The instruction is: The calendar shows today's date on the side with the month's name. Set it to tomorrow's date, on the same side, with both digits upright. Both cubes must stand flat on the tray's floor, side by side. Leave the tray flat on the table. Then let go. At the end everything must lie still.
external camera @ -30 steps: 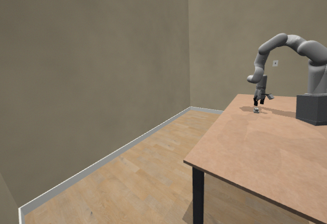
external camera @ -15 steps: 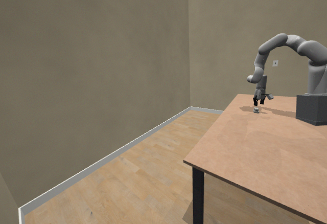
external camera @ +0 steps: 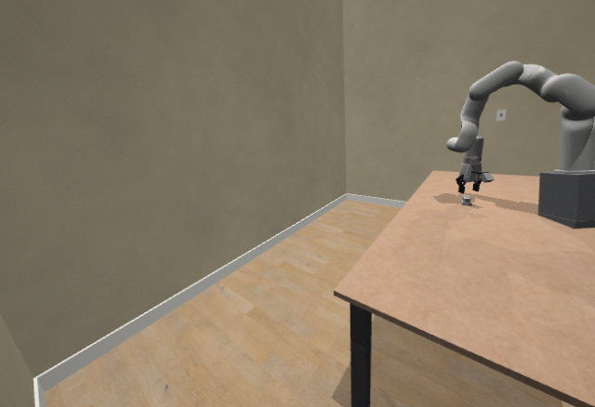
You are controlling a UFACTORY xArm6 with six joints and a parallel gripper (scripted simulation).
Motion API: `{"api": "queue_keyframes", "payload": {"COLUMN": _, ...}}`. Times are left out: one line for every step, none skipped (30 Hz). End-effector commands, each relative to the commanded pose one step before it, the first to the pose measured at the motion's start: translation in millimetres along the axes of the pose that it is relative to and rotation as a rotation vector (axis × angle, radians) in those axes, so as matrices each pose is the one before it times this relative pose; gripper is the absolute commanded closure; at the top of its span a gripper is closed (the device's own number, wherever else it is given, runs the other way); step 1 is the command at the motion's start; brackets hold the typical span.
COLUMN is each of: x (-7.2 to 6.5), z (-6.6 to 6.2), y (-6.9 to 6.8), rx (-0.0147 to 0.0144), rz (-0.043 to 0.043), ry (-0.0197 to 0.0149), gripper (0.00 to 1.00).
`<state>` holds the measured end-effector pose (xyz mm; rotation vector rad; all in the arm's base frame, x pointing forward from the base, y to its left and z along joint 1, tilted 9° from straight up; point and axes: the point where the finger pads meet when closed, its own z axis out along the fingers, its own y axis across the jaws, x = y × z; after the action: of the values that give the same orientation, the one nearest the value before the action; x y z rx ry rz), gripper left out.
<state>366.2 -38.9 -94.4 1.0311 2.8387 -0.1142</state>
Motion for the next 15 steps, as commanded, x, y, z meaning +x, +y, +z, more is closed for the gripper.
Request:
{"api": "queue_keyframes", "payload": {"x": 5.42, "z": 0.81, "y": 18.28, "rx": 0.00208, "rz": 0.06773, "ry": -0.00998, "gripper": 0.0}}
{"api": "queue_keyframes", "payload": {"x": 1.24, "z": 0.23, "y": 2.78, "rx": 0.0, "rz": 0.0, "ry": 0.0, "gripper": 0.0}}
{"api": "queue_keyframes", "payload": {"x": 0.21, "z": 0.04, "y": 0.47, "rx": 0.0, "rz": 0.0, "ry": 0.0, "gripper": 0.0}}
{"api": "queue_keyframes", "payload": {"x": 0.0, "z": 0.0, "y": 0.0, "rx": 0.0, "rz": 0.0, "ry": 0.0, "gripper": 0.0}}
{"api": "queue_keyframes", "payload": {"x": 0.0, "z": 0.0, "y": 0.0, "rx": 0.0, "rz": 0.0, "ry": 0.0, "gripper": 0.0}}
{"api": "queue_keyframes", "payload": {"x": 0.02, "z": 0.0, "y": 0.04, "rx": 0.0, "rz": 0.00112, "ry": 0.0, "gripper": 0.0}}
{"api": "queue_keyframes", "payload": {"x": 0.1, "z": 0.02, "y": 0.22, "rx": 0.0, "rz": 0.00661, "ry": 0.0, "gripper": 0.0}}
{"api": "queue_keyframes", "payload": {"x": 0.22, "z": 0.04, "y": 0.49, "rx": 0.0, "rz": 0.01446, "ry": 0.0, "gripper": 0.0}}
{"api": "queue_keyframes", "payload": {"x": 0.35, "z": 0.06, "y": 0.74, "rx": 0.0, "rz": 0.022, "ry": 0.0, "gripper": 0.0}}
{"api": "queue_keyframes", "payload": {"x": 0.45, "z": 0.08, "y": 0.9, "rx": 0.0, "rz": 0.02729, "ry": 0.0, "gripper": 0.0}}
{"api": "queue_keyframes", "payload": {"x": 0.51, "z": 0.08, "y": 0.95, "rx": 0.0, "rz": 0.02918, "ry": 0.0, "gripper": 0.0}}
{"api": "queue_keyframes", "payload": {"x": 0.51, "z": 0.08, "y": 0.88, "rx": 0.0, "rz": 0.02728, "ry": 0.0, "gripper": 0.0}}
{"api": "queue_keyframes", "payload": {"x": 4.65, "z": 0.68, "y": 7.62, "rx": 0.0, "rz": 0.00297, "ry": 0.0, "gripper": 0.0}}
{"api": "queue_keyframes", "payload": {"x": 3.6, "z": 0.53, "y": 5.85, "rx": 0.0, "rz": 0.0, "ry": 0.0, "gripper": 0.0}}
{"api": "queue_keyframes", "payload": {"x": 1.67, "z": 0.24, "y": 2.71, "rx": 0.0, "rz": 0.0, "ry": 0.0, "gripper": 0.0}}
